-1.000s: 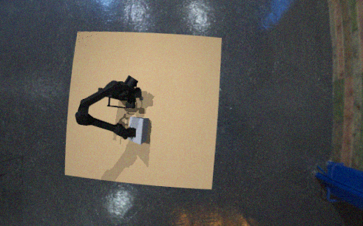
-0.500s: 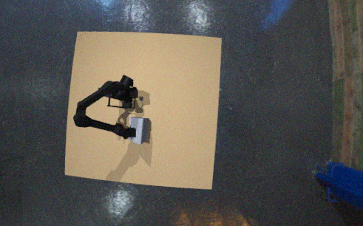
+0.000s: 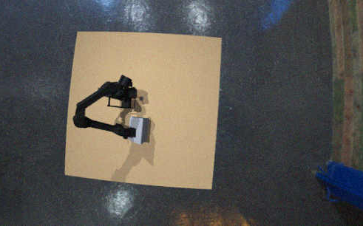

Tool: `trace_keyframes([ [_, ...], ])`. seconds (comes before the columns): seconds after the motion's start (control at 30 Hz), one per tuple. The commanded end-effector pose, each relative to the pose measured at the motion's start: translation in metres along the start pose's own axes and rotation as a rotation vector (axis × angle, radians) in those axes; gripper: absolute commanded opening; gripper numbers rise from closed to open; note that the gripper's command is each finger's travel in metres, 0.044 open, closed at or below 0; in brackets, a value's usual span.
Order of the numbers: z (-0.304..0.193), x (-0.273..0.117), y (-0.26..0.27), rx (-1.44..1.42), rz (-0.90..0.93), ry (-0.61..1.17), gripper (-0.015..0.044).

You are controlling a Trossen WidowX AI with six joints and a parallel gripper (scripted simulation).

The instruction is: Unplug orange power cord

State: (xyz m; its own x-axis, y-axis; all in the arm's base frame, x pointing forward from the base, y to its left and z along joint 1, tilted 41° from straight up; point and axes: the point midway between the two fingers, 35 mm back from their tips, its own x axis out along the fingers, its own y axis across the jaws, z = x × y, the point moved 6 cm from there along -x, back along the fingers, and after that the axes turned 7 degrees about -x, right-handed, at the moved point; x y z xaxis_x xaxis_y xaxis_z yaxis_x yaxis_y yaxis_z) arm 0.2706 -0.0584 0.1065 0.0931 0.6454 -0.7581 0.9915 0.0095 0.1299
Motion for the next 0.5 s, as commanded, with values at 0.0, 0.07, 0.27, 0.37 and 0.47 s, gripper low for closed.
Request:
trace_keyframes([
  [0.0, -0.0004, 0.0053, -0.0015, 0.008, -0.002, 0.005, 0.0160],
  [0.07, -0.0004, 0.0053, -0.0015, 0.008, -0.002, 0.005, 0.0160],
  [0.27, -0.0004, 0.0026, -0.0003, 0.000, -0.001, 0.001, 0.0042],
  [0.37, -0.0004, 0.0026, -0.0003, 0.000, -0.001, 0.001, 0.0022],
  [0.47, -0.0004, 0.0026, -0.0003, 0.000, -0.001, 0.001, 0.0002],
])
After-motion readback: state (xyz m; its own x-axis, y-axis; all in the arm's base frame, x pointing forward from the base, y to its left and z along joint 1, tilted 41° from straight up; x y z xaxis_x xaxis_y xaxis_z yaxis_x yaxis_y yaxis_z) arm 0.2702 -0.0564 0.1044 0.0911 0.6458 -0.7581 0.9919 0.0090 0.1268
